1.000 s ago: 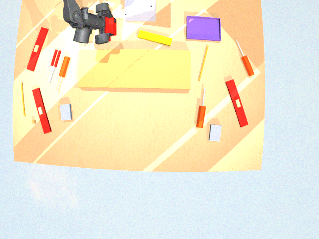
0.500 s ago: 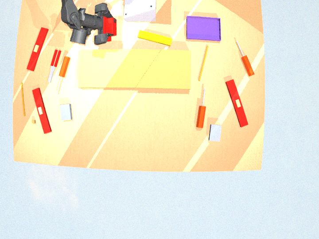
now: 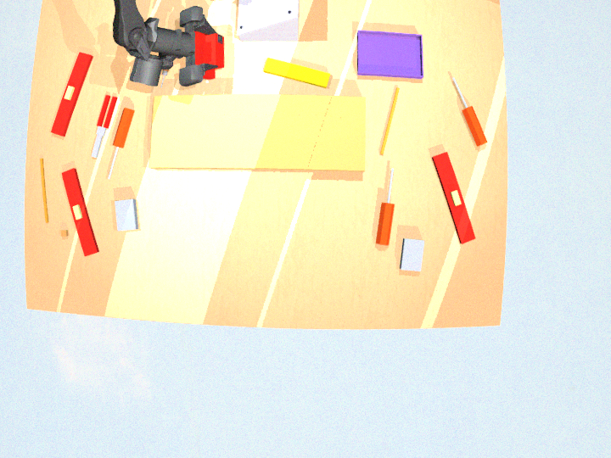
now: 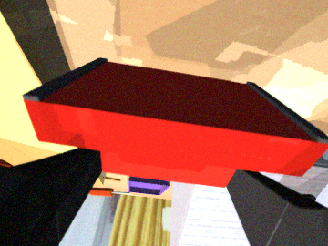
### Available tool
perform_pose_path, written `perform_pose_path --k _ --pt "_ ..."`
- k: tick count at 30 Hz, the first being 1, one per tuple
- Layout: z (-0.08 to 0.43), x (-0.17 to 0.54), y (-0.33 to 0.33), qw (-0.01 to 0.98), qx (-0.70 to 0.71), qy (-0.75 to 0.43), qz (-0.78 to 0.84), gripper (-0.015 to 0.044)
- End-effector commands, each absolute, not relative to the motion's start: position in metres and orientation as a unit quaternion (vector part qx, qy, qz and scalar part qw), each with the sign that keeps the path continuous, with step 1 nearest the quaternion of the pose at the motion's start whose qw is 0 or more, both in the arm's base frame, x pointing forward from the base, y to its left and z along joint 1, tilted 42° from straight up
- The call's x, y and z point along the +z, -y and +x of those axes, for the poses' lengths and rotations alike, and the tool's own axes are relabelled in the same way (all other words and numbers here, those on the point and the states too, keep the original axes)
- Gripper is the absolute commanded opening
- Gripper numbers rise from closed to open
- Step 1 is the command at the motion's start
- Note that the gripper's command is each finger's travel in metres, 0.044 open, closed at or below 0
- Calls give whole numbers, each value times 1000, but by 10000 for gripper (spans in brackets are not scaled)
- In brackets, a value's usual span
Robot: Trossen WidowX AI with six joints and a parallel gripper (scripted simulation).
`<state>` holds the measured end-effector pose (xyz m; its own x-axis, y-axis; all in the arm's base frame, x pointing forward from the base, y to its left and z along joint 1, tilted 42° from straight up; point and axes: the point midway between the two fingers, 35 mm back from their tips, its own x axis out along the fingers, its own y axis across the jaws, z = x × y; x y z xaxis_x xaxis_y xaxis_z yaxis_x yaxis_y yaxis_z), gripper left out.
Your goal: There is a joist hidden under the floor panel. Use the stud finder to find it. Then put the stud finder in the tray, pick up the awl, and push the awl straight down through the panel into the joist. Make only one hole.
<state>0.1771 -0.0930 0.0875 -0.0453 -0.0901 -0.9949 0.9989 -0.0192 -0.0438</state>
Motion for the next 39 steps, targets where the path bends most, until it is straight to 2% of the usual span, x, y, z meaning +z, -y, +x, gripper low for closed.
perform_pose_path --k 1,39 --pt "179 88 93 501 -528 -493 477 0" --pt "179 89 99 442 -465 -548 537 0"
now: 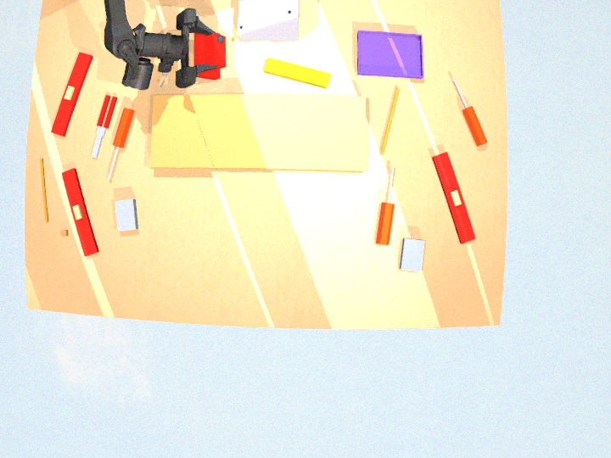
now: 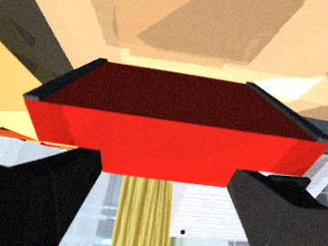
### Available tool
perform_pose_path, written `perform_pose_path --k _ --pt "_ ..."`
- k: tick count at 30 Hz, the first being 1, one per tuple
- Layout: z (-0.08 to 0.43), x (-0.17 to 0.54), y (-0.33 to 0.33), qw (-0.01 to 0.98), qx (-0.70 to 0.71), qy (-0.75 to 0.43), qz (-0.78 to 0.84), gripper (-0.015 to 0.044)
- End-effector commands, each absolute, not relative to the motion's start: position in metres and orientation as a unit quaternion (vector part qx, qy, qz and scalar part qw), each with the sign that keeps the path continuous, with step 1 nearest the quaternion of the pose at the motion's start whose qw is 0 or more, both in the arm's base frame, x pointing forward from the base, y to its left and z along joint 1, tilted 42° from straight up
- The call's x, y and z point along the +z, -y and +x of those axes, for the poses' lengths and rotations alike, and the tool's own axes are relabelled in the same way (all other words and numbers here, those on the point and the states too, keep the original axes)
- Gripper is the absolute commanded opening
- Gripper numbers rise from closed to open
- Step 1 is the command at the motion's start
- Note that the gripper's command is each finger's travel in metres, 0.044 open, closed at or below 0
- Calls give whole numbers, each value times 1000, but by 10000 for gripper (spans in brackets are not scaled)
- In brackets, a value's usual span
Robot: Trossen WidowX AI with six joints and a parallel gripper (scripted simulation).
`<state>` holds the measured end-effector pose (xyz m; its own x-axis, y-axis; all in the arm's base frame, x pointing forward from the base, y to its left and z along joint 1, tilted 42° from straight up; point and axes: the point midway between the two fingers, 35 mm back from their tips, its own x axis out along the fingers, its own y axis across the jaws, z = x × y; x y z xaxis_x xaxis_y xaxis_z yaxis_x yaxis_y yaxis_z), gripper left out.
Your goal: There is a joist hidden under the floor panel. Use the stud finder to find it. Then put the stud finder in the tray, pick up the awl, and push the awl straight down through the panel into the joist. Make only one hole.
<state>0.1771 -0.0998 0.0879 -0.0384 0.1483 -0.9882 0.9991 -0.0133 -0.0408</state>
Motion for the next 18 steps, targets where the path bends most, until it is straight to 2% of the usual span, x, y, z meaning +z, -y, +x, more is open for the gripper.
perform_pose_path --k 1,18 --pt "179 89 100 440 -463 -550 539 0" --pt "178 88 102 410 -434 -574 561 0"
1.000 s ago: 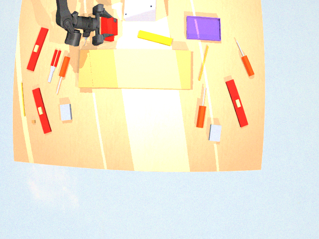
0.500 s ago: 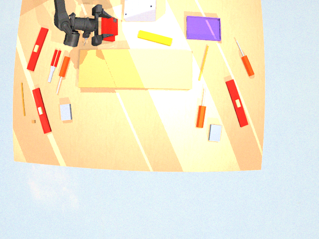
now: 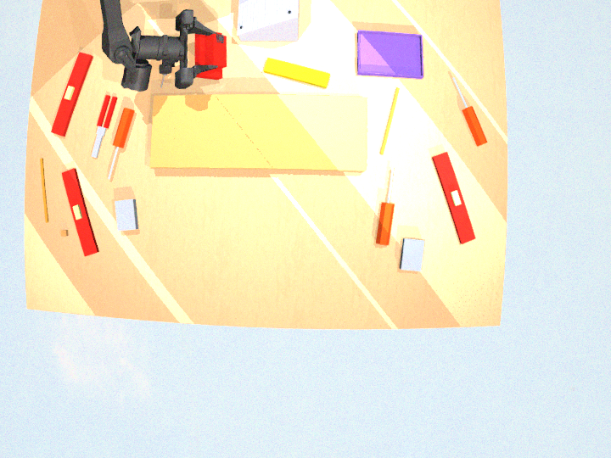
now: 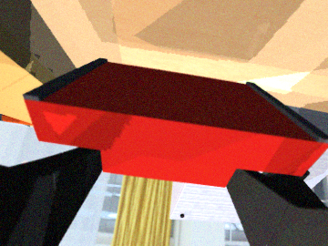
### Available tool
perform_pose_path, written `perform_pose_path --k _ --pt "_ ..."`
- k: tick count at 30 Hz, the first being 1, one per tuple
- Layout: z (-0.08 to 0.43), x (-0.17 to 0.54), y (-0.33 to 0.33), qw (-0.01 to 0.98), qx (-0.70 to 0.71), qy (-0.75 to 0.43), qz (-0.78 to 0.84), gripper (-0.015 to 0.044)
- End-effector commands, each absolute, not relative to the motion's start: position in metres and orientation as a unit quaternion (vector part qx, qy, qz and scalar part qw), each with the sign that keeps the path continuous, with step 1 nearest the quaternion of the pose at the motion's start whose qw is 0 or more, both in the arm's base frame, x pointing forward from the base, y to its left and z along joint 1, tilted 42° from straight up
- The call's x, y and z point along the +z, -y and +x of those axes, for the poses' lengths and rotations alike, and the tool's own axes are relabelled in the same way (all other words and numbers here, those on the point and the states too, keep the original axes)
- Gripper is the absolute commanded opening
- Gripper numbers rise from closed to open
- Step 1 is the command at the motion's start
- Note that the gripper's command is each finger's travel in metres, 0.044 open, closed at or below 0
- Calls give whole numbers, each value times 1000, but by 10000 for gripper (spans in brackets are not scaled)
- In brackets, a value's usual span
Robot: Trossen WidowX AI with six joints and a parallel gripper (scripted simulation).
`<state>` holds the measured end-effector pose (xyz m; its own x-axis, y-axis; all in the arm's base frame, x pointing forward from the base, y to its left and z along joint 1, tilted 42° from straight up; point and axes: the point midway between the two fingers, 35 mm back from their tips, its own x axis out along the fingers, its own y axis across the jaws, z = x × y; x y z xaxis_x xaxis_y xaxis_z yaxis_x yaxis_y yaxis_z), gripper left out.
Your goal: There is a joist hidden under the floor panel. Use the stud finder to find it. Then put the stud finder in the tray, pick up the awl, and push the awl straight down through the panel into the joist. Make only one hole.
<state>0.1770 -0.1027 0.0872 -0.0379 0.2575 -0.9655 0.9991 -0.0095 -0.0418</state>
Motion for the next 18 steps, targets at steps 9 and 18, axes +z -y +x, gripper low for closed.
perform_pose_path --k 9,18 --pt "178 88 104 391 -413 -587 576 0" --pt "181 99 88 383 -397 -587 593 0"
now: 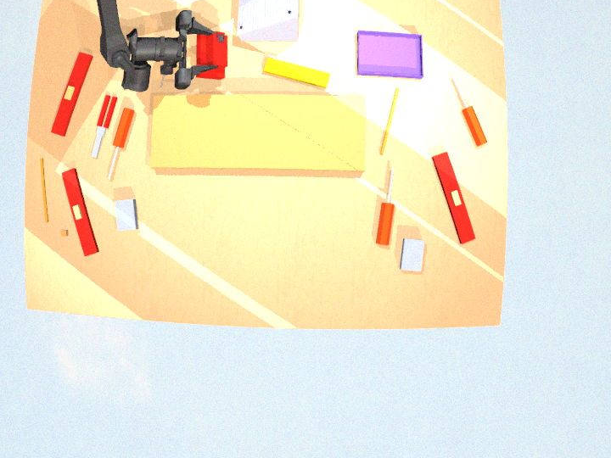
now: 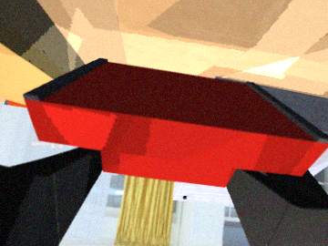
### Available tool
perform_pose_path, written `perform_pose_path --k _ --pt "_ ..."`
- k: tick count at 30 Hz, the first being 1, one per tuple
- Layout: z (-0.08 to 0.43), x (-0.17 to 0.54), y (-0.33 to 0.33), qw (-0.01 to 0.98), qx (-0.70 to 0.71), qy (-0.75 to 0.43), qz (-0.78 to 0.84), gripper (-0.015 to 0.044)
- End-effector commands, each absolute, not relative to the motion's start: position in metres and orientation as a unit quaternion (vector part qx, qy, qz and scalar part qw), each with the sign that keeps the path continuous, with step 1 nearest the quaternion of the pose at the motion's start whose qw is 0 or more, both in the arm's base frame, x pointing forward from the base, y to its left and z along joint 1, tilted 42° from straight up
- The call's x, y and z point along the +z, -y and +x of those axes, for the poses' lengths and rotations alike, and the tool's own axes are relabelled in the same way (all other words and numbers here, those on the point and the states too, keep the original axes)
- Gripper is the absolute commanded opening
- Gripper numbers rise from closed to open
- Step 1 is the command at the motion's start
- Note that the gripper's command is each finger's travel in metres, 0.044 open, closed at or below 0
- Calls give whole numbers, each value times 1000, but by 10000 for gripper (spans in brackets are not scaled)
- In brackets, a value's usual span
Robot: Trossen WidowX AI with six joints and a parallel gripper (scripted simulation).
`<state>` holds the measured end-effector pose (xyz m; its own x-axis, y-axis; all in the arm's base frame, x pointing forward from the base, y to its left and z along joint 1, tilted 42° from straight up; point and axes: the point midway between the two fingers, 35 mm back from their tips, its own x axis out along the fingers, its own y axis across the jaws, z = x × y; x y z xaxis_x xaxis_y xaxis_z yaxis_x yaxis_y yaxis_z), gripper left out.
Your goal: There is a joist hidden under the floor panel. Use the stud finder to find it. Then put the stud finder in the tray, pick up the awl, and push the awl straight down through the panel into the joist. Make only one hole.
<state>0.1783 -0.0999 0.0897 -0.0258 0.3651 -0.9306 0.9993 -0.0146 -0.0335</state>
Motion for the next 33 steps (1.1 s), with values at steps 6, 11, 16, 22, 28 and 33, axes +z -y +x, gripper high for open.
perform_pose_path --k 6,11,16,22,28,33 --pt "181 99 88 382 -396 -587 594 0" --pt "182 94 93 382 -397 -587 593 0" --pt "182 88 99 383 -399 -587 592 0" --pt "182 80 107 383 -400 -588 590 0" --pt "181 73 114 383 -402 -588 588 0" --pt "181 72 115 383 -402 -588 588 53"
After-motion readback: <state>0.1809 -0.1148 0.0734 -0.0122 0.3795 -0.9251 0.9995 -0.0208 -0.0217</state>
